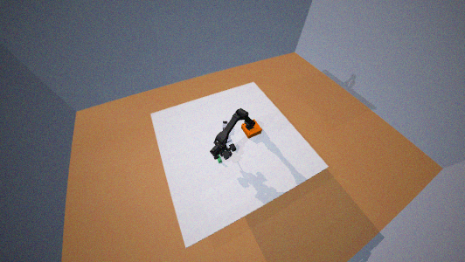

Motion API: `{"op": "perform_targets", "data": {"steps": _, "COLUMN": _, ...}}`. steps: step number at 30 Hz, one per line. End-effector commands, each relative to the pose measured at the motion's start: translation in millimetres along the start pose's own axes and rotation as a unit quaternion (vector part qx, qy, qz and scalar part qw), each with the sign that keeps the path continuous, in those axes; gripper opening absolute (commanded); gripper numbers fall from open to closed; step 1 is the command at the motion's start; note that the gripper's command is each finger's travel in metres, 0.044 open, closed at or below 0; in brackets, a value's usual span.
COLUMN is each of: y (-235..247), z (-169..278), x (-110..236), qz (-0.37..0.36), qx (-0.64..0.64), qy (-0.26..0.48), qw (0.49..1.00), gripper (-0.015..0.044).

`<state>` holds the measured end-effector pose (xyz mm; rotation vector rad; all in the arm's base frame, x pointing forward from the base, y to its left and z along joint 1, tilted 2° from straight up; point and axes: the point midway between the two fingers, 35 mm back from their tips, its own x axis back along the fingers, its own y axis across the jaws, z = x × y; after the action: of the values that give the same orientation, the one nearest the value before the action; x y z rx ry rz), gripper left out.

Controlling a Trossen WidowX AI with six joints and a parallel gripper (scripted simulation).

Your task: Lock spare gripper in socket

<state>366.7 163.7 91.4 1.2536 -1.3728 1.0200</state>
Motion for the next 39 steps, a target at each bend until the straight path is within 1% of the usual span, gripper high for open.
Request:
{"op": "perform_targets", "data": {"steps": 1, "y": -11.6, "z": -7.3, "x": 1.3, "qz": 0.002, "qx": -0.005, "qy": -0.001, "qw": 1.000, "gripper": 0.0000}}
{"op": "perform_targets", "data": {"steps": 16, "y": -43.7, "z": -26.9, "x": -0.4, "qz": 0.006, "qx": -0.018, "qy": -0.004, "qw": 1.000, "gripper": 0.0000}}
{"op": "perform_targets", "data": {"steps": 21, "y": -45.4, "z": -27.6, "x": -2.5, "qz": 0.006, "qx": -0.019, "qy": -0.004, "qw": 1.000, "gripper": 0.0000}}
{"op": "perform_targets", "data": {"steps": 39, "y": -49.3, "z": -24.3, "x": -28.7, "qz": 0.010, "qx": -0.017, "qy": -0.005, "qw": 1.000, "gripper": 0.0000}}
